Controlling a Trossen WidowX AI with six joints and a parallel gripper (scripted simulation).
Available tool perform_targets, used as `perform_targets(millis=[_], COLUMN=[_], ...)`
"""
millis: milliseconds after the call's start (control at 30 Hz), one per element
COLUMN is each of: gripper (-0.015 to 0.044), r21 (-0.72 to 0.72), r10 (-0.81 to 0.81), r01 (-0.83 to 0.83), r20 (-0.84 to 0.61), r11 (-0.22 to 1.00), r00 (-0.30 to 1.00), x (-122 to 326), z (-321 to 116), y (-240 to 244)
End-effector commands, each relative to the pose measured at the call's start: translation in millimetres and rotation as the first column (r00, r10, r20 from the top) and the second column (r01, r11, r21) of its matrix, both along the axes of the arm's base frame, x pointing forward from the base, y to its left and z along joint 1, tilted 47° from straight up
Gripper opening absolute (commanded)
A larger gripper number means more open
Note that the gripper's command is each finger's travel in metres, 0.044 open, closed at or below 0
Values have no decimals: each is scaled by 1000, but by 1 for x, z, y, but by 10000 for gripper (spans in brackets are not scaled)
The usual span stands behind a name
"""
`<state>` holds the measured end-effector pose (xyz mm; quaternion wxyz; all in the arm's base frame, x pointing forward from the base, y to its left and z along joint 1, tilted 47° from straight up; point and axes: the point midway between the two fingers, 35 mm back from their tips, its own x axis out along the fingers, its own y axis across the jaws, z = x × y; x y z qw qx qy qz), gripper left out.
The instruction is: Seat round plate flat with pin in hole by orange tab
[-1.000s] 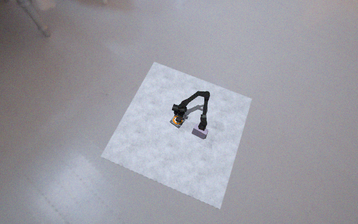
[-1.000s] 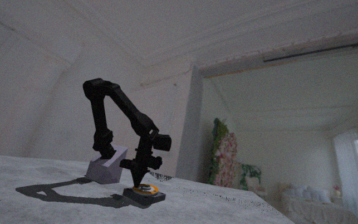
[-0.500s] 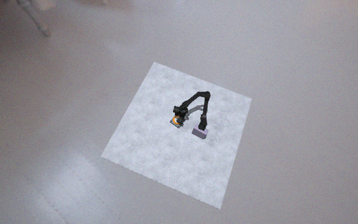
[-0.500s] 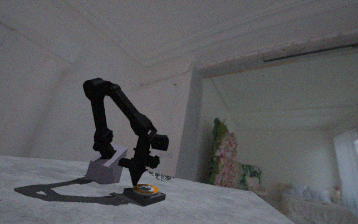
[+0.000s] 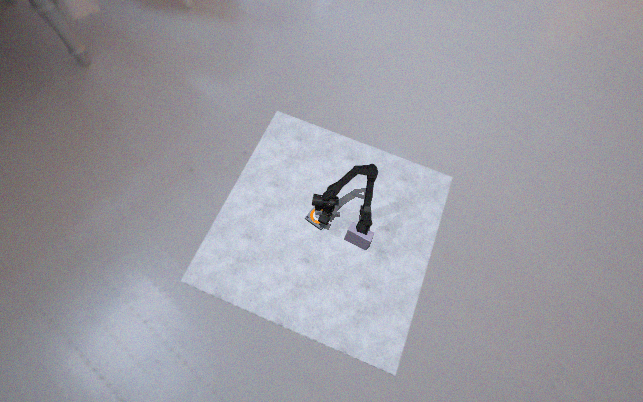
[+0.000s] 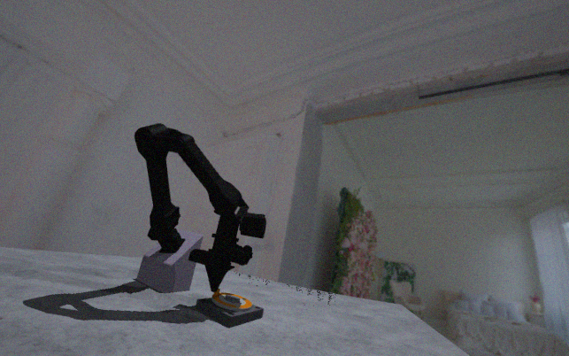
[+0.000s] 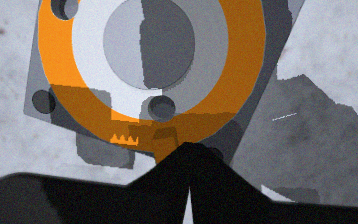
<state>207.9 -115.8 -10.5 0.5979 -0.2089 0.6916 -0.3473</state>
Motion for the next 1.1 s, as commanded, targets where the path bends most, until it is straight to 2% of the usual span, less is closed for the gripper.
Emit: perform_targets(millis=[0,900,1067], gripper=[0,0,0], r21=[6,7,9], r10=[-4,-4,-3], r01=[4,4,4], r20=[-12,-12,-11], r11=[1000,1000,1000], r00=[1000,1000,1000], x=[-4,-4,1], z=[-4,-19,-8], y=[4,16,26])
